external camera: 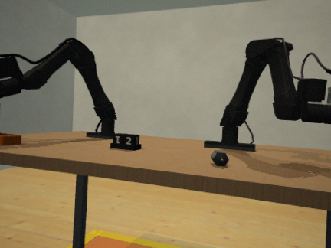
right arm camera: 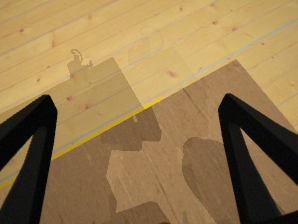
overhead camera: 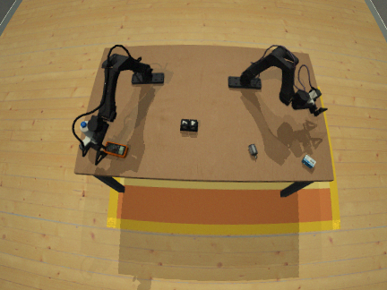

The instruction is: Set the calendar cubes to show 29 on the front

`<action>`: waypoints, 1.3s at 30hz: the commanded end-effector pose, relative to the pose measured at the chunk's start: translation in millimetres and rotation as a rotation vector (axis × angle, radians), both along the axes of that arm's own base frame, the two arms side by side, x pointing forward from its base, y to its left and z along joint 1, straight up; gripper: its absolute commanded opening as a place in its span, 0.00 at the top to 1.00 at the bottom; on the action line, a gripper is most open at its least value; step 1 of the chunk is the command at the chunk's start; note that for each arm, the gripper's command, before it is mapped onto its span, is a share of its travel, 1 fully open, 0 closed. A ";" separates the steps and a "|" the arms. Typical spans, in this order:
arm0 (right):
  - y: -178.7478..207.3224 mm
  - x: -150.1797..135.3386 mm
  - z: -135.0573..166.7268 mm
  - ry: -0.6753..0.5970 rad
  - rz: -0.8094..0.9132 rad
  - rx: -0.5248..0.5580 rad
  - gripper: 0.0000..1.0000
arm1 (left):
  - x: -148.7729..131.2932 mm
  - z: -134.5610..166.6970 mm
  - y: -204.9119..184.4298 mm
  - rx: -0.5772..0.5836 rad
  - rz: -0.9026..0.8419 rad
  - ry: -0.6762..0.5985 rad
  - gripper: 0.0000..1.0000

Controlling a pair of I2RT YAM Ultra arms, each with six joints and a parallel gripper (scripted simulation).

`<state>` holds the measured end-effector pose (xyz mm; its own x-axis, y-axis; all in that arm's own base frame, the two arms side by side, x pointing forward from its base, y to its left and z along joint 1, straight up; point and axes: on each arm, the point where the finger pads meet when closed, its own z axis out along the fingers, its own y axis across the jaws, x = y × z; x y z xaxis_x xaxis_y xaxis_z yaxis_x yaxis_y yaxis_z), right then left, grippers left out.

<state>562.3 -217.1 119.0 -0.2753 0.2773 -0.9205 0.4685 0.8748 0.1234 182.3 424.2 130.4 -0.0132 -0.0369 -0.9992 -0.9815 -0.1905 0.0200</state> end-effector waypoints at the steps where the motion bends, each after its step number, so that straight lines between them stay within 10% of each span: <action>1: -0.7 1.9 11.9 -0.025 0.000 -0.009 0.00 | 0.6 6.4 0.7 0.015 0.000 -0.013 0.00; 20: -1.1 2.2 16.0 -0.042 -0.004 -0.016 0.00 | 5.0 2.8 0.2 -0.006 -0.020 0.005 0.00; 39: 98.4 -64.0 25.7 -0.134 0.064 -0.045 0.00 | 186.4 87.6 -171.6 -0.127 -0.754 0.128 0.00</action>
<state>506.5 -135.2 108.4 -0.2767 0.2466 -0.9288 0.4026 0.9073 0.1210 345.6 289.5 204.2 -0.1290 -0.0497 -0.9904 -0.9072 0.4092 0.0976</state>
